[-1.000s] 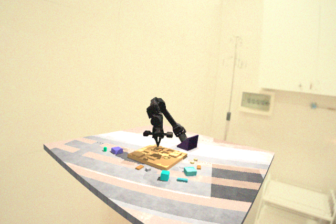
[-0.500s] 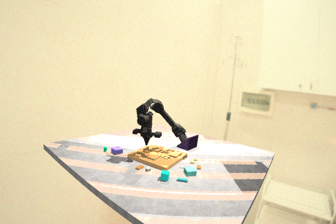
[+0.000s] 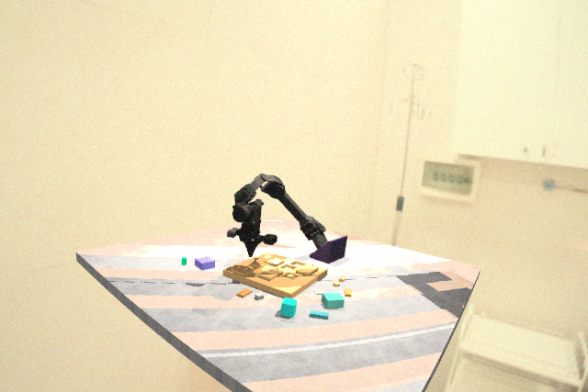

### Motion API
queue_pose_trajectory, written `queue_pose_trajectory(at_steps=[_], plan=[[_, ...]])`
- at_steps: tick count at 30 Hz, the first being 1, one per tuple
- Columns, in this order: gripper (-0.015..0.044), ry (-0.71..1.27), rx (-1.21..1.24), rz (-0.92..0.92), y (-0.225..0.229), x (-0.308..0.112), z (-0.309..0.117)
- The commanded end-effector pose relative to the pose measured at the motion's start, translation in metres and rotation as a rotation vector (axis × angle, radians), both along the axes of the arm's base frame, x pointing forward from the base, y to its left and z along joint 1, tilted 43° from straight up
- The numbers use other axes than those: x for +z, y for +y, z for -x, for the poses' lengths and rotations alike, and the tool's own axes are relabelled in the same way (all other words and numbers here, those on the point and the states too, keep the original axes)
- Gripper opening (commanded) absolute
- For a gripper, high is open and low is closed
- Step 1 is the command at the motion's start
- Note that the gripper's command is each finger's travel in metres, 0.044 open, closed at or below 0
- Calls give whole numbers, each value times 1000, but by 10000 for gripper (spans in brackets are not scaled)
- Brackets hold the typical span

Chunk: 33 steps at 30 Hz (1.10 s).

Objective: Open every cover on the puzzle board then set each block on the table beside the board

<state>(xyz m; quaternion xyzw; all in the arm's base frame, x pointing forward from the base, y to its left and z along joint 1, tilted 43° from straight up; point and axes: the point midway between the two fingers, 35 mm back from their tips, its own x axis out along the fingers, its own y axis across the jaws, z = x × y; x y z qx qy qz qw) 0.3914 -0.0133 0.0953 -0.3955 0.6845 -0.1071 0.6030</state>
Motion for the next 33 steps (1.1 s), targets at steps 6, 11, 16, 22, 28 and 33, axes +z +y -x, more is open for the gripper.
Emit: queue_pose_trajectory(at_steps=[6,11,16,22,28,33], plan=[[0,7,0,6,-23,-21,3],[0,6,0,7,-24,-23,3],[0,6,0,7,-27,-26,2],[0,6,0,7,-31,-29,2],[0,6,0,7,-31,-30,3],[0,7,0,7,-30,-32,8]])
